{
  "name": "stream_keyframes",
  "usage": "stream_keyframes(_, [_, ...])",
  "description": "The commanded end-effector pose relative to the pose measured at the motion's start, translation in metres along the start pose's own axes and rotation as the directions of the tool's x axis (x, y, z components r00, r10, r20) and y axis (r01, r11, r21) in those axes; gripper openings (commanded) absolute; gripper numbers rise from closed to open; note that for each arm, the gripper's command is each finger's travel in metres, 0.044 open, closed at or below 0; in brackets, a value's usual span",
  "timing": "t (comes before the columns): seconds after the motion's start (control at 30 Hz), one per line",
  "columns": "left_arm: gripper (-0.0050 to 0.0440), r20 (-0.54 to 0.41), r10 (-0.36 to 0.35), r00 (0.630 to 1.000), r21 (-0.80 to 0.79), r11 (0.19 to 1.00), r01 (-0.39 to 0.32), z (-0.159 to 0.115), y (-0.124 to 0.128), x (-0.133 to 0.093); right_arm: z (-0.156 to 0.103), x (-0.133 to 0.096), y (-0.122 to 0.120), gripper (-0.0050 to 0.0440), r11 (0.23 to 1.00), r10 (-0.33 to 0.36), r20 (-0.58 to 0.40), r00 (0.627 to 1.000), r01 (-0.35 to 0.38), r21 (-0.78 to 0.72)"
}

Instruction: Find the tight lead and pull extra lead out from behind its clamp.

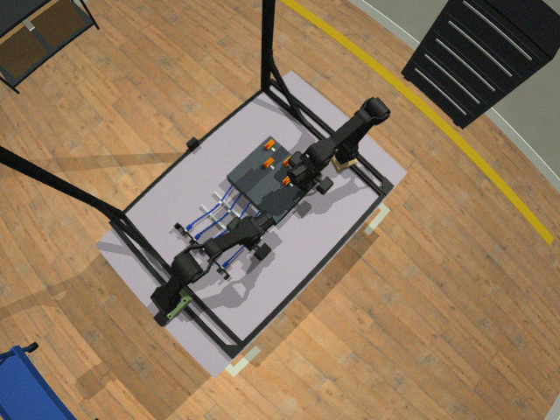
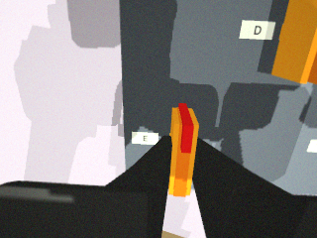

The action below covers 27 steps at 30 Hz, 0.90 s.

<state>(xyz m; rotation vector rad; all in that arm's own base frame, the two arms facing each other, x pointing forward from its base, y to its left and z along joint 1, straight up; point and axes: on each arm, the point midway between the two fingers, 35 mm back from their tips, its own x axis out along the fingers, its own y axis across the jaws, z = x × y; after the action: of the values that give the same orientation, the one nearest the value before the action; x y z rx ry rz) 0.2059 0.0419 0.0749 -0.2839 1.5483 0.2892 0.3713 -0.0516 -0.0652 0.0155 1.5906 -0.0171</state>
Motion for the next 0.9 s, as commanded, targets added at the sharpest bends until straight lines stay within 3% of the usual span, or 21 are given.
stream_keyframes(0.0, [-0.005,0.017,-0.003,1.0,0.0,1.0,0.003,0.003,0.0,-0.004,0.006,-0.009,-0.001,-0.005,1.0,-0.003,0.03,1.0,0.003,0.0])
stream_keyframes(0.87, [-0.005,0.018,-0.003,1.0,0.0,1.0,0.003,0.003,-0.001,-0.01,0.006,-0.009,-0.001,-0.005,1.0,-0.003,0.029,1.0,0.003,0.0])
